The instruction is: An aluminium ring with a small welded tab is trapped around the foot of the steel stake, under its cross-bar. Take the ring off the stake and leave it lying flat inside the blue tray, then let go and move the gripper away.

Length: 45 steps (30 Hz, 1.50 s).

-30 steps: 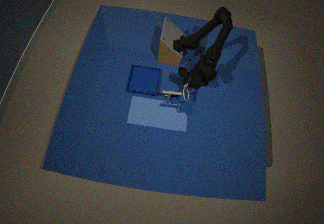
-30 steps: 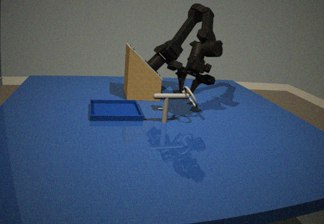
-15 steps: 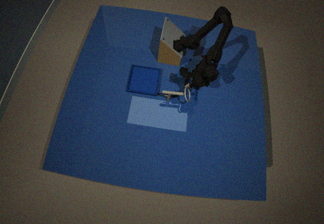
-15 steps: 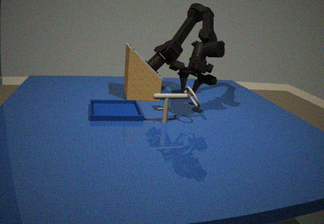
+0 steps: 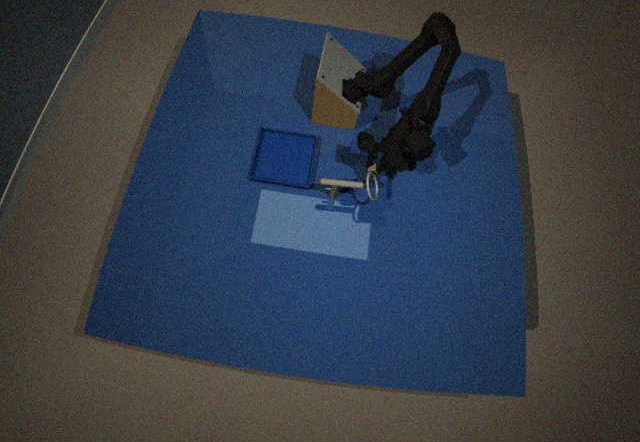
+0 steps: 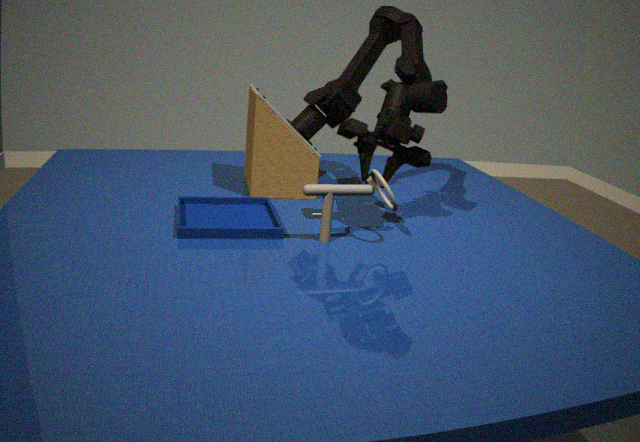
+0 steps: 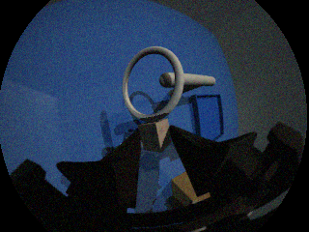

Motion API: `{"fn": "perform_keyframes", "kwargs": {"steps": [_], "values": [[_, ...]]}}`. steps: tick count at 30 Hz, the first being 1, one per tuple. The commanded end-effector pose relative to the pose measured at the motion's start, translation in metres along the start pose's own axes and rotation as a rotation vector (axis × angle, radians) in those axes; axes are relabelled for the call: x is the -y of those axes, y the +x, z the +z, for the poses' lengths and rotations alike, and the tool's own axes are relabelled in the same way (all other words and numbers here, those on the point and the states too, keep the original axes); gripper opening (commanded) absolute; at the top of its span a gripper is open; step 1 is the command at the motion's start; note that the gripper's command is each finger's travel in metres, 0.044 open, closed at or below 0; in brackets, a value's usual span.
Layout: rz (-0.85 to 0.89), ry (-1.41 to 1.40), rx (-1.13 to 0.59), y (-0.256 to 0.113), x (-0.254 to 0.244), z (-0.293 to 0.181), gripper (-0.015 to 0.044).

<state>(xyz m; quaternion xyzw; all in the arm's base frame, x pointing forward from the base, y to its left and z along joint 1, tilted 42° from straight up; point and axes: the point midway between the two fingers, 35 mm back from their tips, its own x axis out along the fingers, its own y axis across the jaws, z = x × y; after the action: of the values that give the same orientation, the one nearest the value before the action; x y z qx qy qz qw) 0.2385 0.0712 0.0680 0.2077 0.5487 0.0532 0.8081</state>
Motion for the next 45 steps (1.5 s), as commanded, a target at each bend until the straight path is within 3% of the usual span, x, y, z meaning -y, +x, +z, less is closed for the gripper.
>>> {"fn": "perform_keyframes", "kwargs": {"steps": [1,45], "values": [[-0.001,-0.002,0.013,-0.006,0.001,0.005,0.0],[-0.003,-0.003,0.013,-0.059,0.02,0.032,0.0]]}}
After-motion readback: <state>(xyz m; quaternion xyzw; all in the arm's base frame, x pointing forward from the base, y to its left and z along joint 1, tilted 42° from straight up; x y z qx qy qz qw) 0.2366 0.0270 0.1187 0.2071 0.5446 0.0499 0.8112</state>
